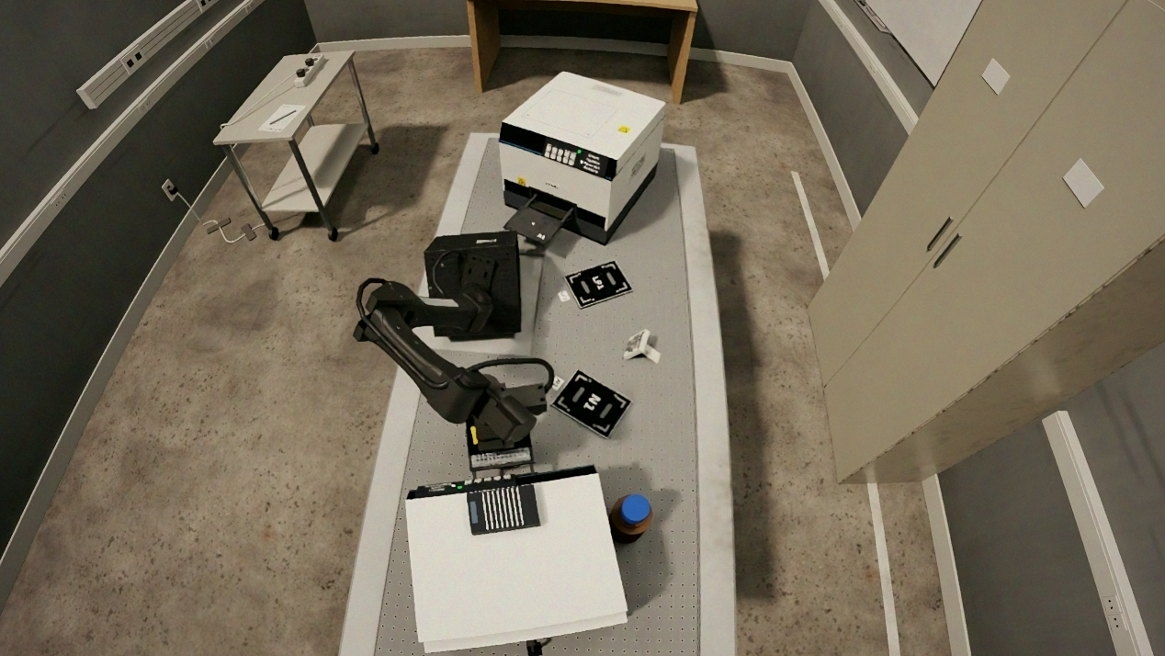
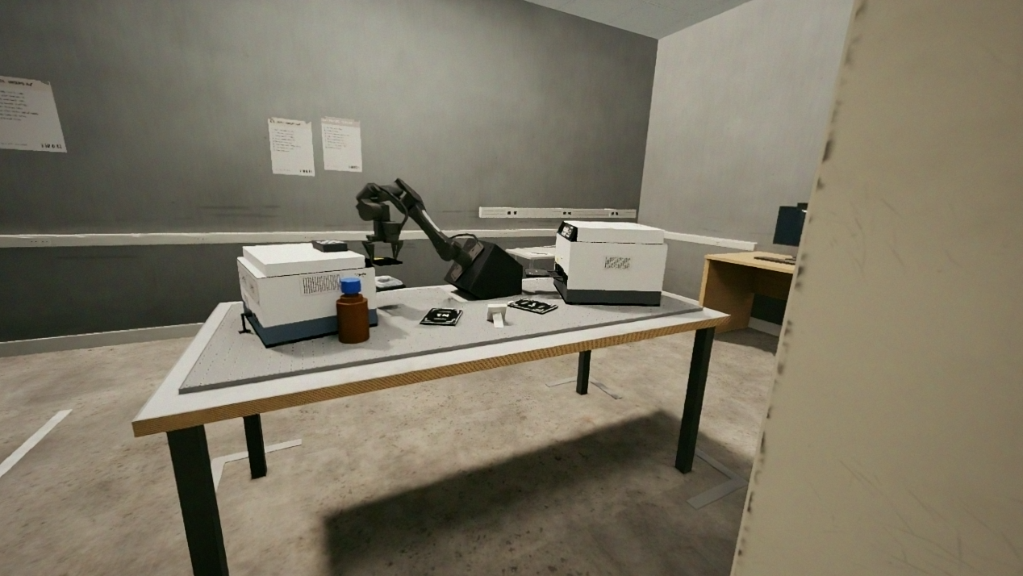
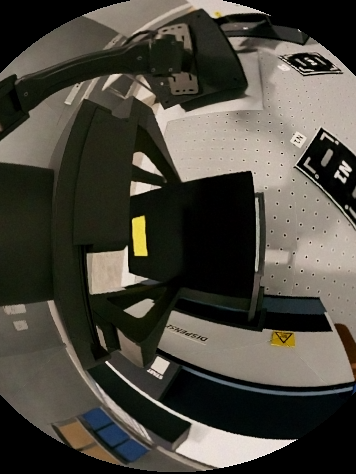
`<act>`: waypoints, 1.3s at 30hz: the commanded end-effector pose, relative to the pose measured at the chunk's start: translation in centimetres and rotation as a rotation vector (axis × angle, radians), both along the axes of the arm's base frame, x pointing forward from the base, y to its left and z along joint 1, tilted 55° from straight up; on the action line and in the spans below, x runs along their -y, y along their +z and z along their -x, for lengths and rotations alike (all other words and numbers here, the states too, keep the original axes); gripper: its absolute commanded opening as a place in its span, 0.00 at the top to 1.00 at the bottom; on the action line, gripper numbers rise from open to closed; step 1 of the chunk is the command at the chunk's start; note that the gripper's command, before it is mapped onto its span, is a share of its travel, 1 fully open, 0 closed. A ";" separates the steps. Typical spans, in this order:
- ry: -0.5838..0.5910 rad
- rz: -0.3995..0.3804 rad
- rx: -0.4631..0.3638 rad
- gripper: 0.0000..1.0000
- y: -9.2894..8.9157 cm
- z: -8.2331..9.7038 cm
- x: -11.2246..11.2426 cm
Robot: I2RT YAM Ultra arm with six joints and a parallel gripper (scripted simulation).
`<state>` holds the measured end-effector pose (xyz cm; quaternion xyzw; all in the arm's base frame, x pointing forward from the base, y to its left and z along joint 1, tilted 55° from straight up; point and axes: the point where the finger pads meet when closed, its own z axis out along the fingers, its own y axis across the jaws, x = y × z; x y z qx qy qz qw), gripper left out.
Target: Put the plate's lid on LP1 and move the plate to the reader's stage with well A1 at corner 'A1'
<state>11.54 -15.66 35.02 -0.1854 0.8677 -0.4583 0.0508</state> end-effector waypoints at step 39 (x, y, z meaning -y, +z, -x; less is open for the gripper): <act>0.020 -0.071 0.006 0.15 -0.9 -6.1 -1.3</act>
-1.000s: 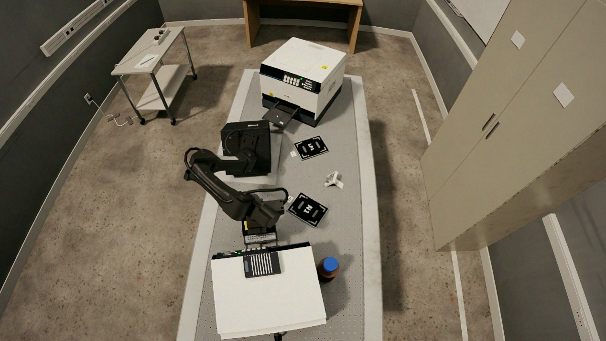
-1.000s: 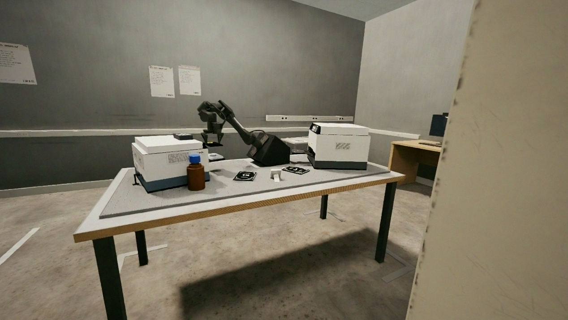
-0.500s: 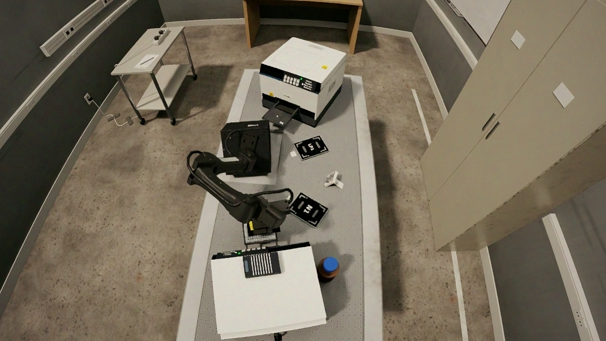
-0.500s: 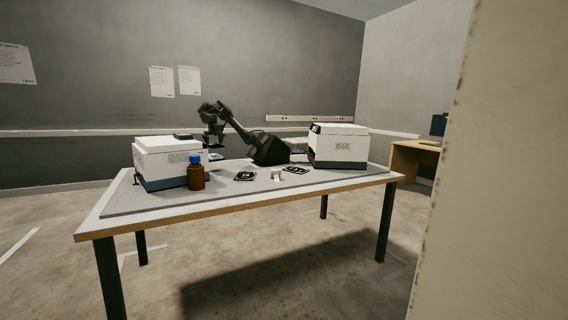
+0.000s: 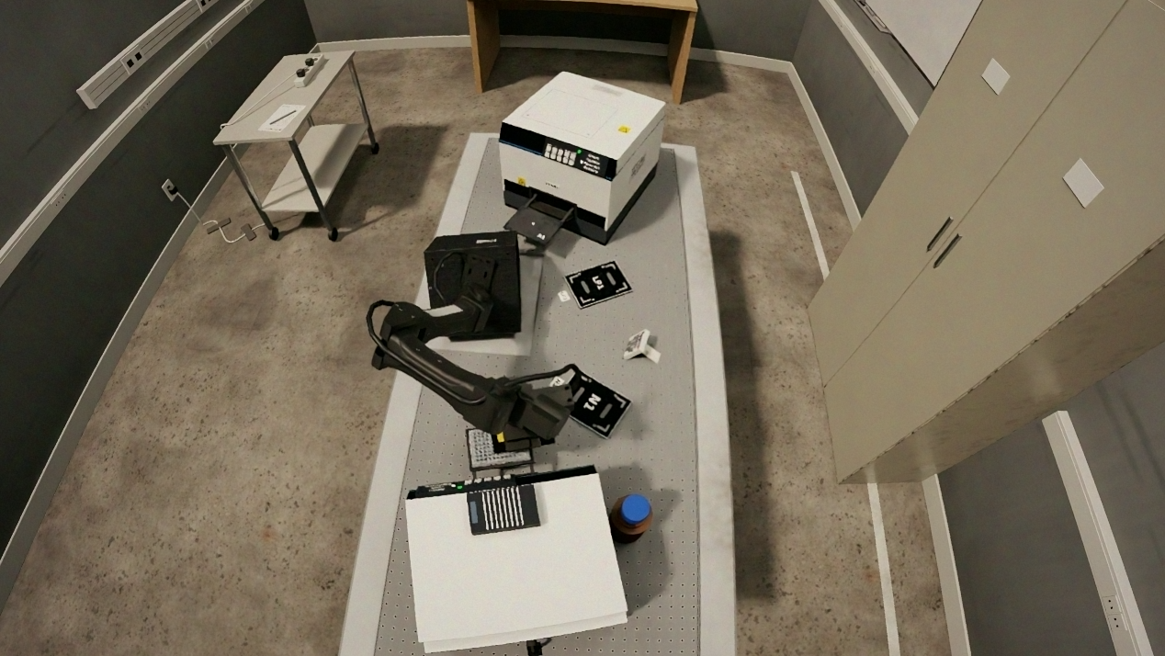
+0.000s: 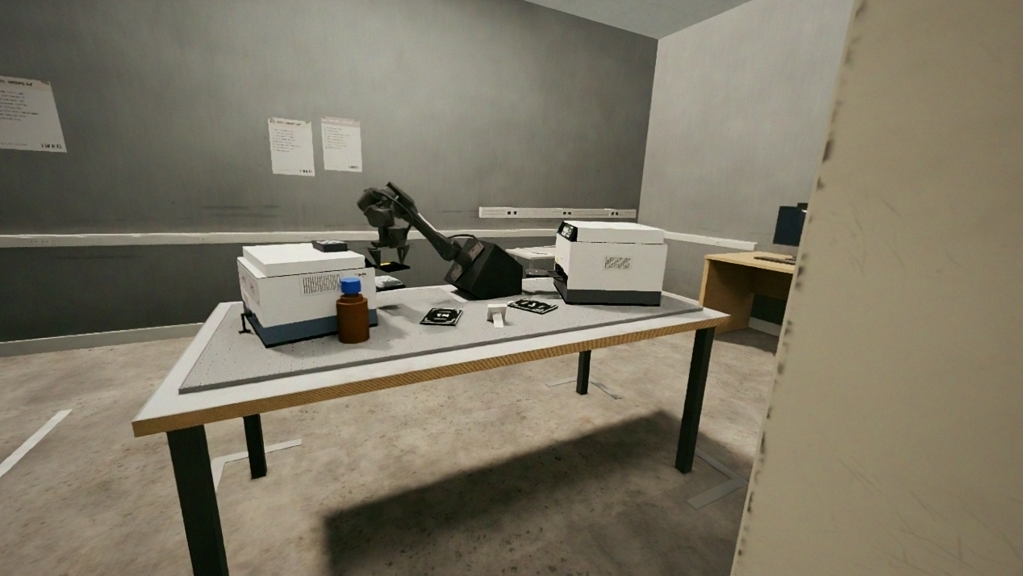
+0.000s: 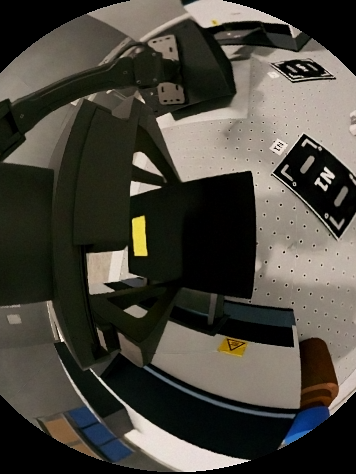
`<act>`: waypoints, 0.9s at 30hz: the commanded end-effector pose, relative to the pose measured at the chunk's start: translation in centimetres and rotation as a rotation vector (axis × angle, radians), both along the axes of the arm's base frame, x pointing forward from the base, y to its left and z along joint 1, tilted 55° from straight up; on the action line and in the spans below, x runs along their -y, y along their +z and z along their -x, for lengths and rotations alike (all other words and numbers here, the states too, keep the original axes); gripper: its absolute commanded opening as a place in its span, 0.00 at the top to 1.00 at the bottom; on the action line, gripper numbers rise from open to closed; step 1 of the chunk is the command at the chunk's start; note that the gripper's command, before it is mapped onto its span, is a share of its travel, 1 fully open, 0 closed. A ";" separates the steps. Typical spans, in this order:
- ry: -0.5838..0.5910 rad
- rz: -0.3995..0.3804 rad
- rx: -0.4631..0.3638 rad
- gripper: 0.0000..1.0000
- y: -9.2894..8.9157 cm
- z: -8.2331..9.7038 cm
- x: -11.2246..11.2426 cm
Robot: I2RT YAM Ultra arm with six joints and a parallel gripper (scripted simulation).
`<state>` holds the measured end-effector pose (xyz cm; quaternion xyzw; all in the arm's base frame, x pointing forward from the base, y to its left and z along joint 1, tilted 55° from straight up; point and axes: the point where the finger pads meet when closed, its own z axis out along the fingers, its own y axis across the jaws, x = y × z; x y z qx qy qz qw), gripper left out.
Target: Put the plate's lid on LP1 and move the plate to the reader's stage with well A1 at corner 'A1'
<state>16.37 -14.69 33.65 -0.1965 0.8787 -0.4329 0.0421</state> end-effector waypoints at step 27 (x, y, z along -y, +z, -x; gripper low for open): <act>0.018 -0.031 -0.011 0.15 -2.8 -6.5 -2.0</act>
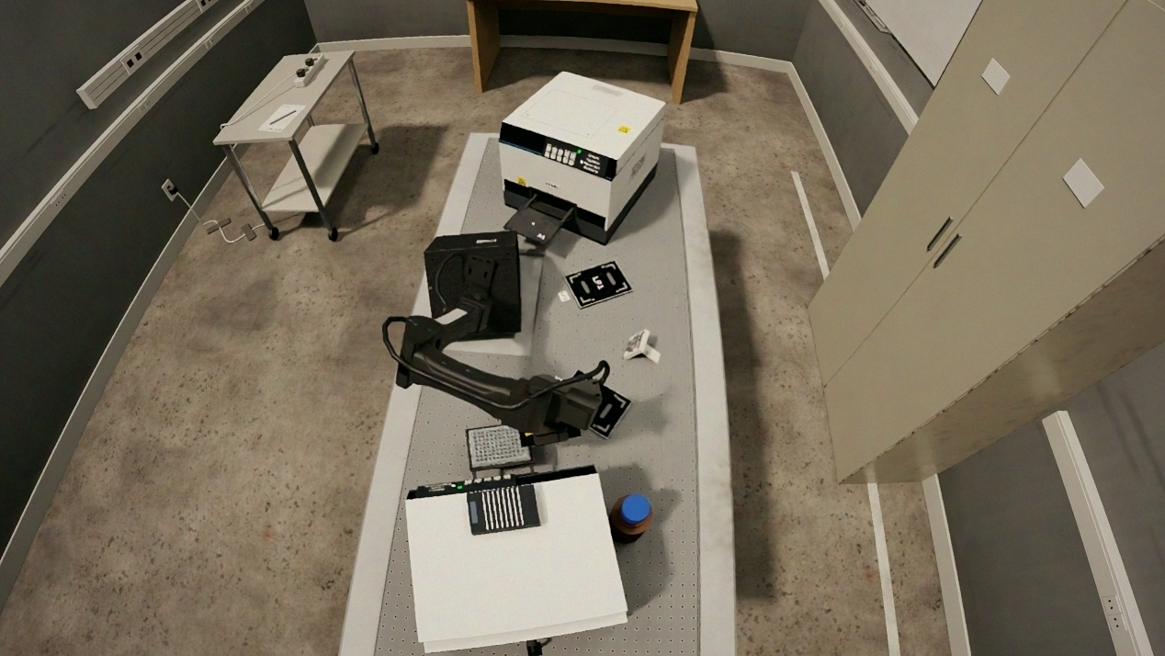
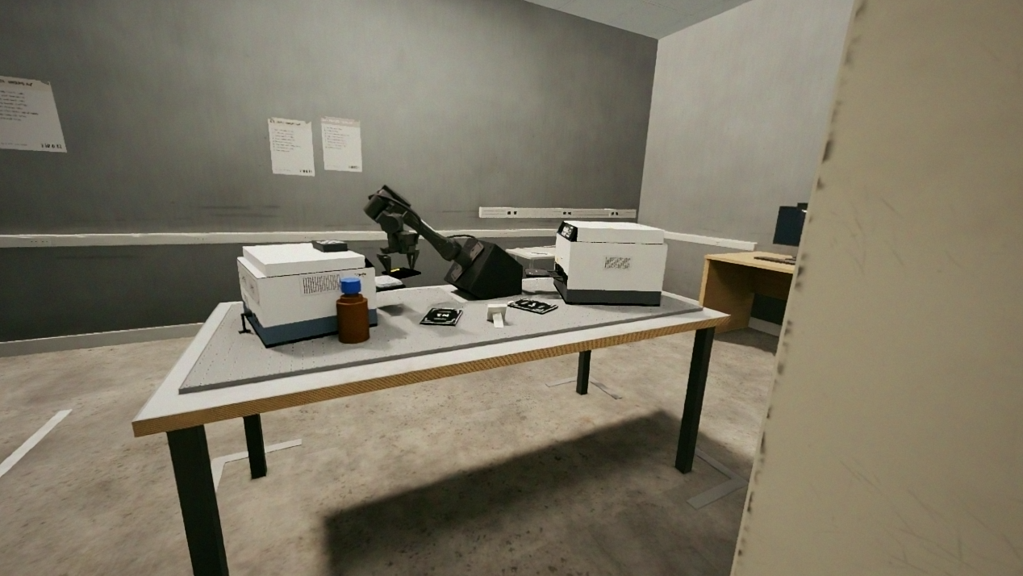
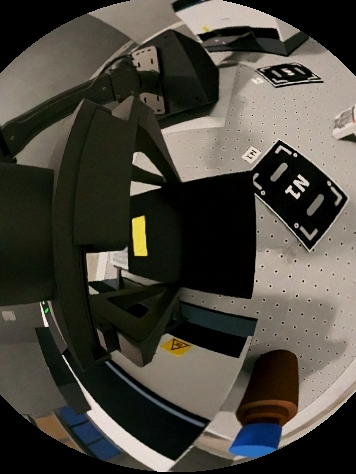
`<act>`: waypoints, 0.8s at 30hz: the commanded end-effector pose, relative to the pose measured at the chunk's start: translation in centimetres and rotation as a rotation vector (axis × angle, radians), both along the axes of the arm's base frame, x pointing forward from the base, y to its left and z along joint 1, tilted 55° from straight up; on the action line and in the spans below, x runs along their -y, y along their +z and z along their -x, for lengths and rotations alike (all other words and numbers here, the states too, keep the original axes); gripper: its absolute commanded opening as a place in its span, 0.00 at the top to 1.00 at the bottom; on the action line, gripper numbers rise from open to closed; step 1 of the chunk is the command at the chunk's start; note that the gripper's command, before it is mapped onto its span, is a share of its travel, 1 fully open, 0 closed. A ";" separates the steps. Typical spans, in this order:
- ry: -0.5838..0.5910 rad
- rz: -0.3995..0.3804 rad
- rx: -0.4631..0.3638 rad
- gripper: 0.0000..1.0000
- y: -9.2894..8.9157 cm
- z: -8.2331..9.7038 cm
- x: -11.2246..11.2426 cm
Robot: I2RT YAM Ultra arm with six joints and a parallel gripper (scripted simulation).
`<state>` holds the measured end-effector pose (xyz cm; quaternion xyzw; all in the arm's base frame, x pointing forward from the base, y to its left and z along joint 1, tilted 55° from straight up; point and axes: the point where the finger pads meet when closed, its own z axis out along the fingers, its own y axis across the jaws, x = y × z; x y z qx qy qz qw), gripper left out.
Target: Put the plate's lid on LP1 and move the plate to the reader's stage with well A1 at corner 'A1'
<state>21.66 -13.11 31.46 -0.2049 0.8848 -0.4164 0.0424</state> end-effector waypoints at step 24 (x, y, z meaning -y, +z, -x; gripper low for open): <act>0.023 -0.028 -0.030 0.15 -3.8 -5.5 -3.0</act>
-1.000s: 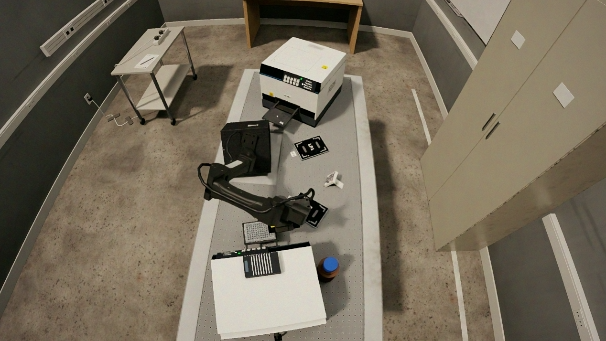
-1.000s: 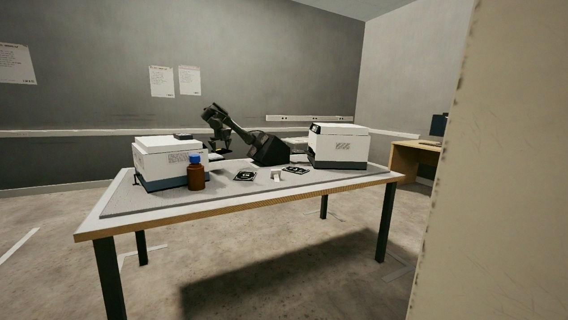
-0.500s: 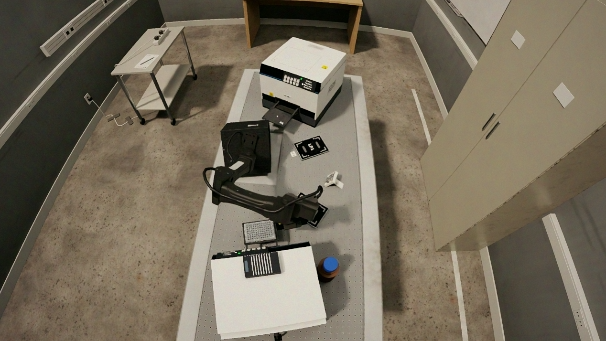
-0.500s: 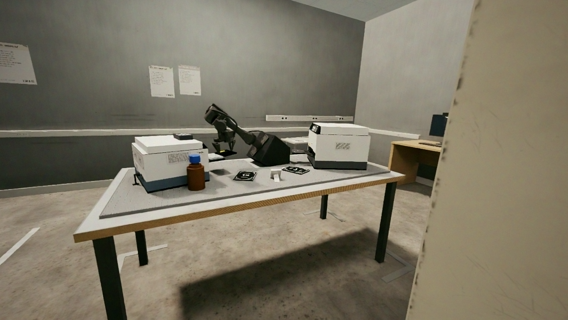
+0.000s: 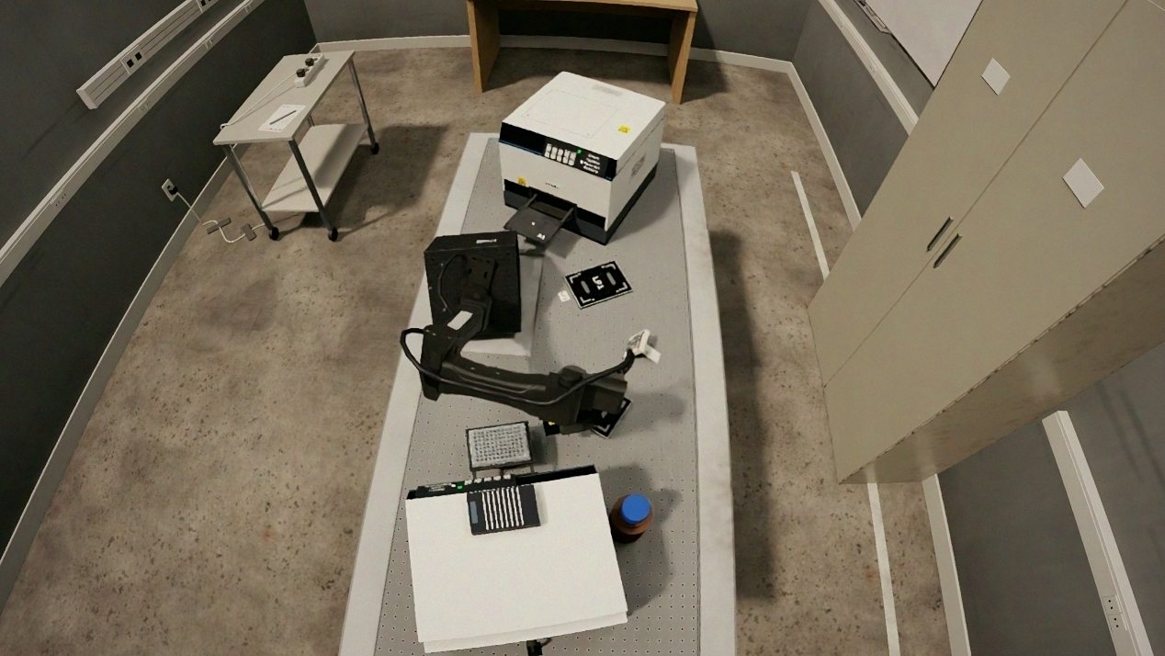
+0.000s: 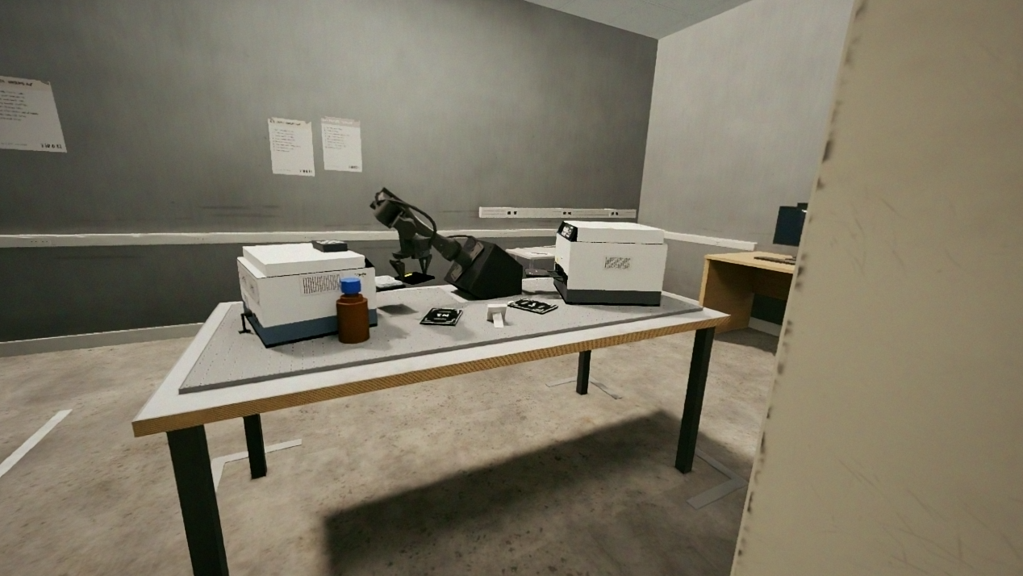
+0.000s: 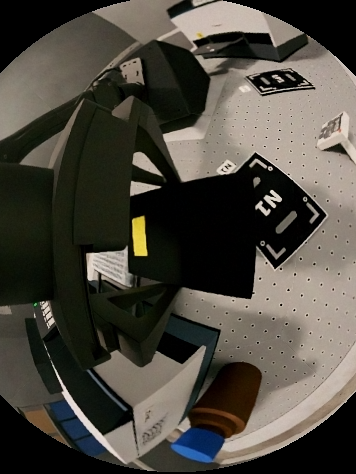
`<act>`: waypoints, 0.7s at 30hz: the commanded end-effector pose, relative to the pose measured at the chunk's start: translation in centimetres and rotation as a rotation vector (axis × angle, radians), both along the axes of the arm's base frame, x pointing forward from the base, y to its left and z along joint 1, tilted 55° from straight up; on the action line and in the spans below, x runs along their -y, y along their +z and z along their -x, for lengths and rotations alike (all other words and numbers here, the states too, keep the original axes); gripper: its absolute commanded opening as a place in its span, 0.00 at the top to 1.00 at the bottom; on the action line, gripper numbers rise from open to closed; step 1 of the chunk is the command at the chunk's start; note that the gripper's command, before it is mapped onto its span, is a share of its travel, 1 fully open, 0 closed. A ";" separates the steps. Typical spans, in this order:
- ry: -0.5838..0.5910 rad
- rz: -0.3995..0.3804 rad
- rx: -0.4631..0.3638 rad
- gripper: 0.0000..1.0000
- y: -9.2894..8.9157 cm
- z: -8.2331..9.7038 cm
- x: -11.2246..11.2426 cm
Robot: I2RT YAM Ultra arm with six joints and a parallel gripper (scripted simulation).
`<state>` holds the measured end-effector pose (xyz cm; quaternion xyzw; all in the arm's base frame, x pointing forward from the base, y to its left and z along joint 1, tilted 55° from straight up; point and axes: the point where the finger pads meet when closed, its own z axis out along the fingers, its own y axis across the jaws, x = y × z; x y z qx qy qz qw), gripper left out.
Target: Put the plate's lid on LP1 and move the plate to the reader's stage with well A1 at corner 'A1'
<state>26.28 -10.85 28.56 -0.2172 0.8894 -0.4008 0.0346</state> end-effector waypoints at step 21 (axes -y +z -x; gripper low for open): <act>0.023 -0.030 0.015 0.15 -2.5 -4.3 -3.3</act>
